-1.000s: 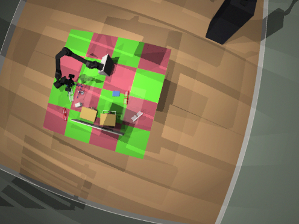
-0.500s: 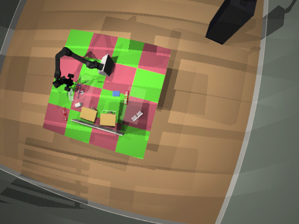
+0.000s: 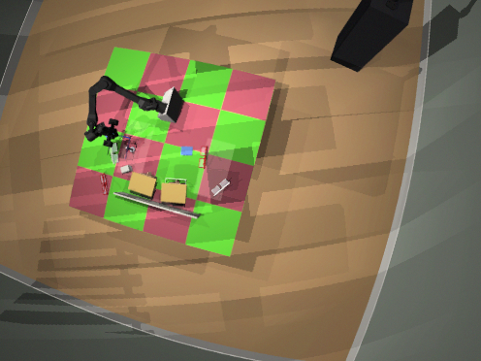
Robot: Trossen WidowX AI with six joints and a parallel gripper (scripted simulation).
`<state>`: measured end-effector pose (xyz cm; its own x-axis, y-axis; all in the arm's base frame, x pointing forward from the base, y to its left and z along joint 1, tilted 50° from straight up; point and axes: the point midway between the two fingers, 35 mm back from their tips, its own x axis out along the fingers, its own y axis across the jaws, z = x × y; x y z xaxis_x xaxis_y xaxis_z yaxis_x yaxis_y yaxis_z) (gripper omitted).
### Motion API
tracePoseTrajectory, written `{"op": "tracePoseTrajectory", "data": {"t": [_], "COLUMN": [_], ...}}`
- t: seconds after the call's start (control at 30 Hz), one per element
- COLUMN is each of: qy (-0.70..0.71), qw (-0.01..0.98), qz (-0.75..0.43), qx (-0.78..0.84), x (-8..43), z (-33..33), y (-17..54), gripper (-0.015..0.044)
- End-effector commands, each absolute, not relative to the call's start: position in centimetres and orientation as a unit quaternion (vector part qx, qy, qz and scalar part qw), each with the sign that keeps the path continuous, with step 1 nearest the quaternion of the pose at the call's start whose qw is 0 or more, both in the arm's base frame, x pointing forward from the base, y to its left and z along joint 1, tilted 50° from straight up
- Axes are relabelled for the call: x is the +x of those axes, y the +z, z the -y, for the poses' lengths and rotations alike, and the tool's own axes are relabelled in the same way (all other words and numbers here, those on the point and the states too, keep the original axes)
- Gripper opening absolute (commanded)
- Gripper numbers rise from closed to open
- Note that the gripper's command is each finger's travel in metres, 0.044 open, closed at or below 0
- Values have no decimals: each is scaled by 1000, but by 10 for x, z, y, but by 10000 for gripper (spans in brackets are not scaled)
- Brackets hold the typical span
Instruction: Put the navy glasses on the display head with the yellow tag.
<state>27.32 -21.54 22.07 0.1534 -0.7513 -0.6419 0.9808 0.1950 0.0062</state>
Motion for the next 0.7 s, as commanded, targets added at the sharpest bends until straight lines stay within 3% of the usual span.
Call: {"op": "tracePoseTrajectory", "data": {"t": [0.0,0.67], "qy": [-596,-596], "qw": [727,726], "qz": [-261,-262], "qx": [219,220], "x": [273,271], "z": [215,200], "y": [221,223], "gripper": [0,0]}}
